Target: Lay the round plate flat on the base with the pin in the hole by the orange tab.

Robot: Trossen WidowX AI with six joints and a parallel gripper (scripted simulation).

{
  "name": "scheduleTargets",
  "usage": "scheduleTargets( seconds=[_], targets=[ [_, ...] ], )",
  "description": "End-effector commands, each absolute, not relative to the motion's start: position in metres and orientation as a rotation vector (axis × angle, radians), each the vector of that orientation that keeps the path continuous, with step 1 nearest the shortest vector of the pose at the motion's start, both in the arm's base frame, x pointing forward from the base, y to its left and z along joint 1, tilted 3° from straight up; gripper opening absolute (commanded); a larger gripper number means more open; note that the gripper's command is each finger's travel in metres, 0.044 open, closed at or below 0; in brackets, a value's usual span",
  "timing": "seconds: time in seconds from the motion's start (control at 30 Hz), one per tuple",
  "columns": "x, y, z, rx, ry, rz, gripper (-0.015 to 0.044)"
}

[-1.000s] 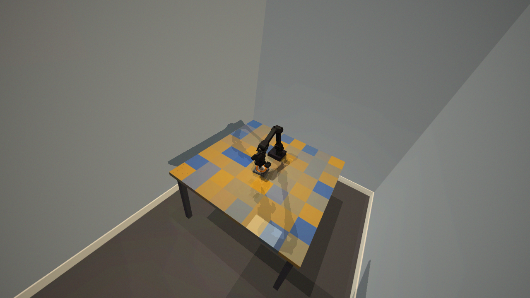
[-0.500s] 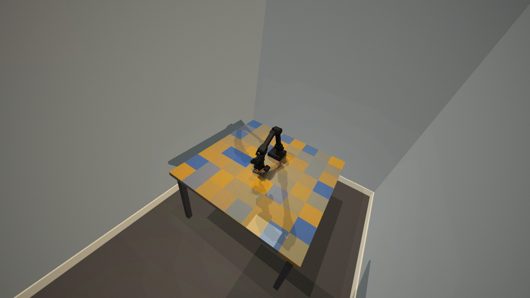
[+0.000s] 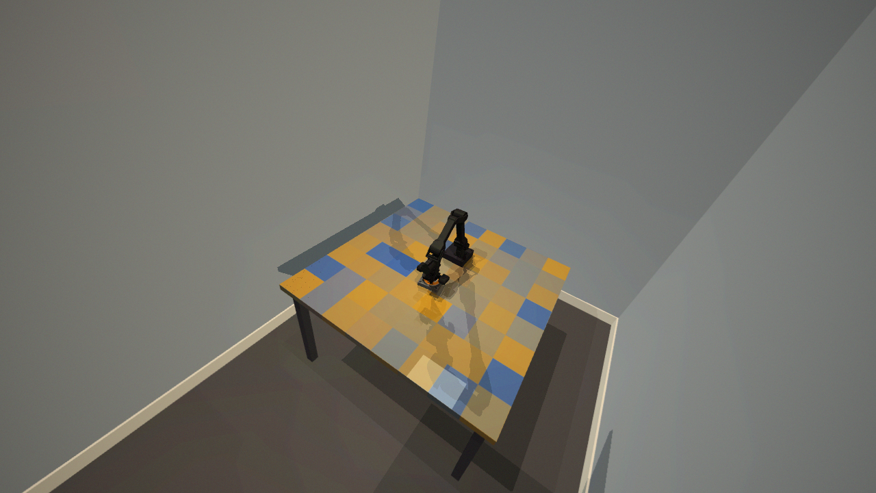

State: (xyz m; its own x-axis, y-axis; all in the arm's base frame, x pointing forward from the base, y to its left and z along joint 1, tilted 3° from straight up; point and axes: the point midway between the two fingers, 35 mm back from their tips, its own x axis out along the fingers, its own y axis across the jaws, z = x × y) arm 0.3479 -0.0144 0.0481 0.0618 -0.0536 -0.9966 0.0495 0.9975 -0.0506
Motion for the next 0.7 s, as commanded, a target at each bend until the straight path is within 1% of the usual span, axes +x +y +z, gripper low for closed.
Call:
scheduleTargets(
  seconds=[0.0,0.67],
  targets=[
    [0.343,-0.007,0.047,0.001,1.512,-0.07,0.0],
    [0.327,0.008,0.045,0.002,1.513,-0.069,0.0]
  ],
)
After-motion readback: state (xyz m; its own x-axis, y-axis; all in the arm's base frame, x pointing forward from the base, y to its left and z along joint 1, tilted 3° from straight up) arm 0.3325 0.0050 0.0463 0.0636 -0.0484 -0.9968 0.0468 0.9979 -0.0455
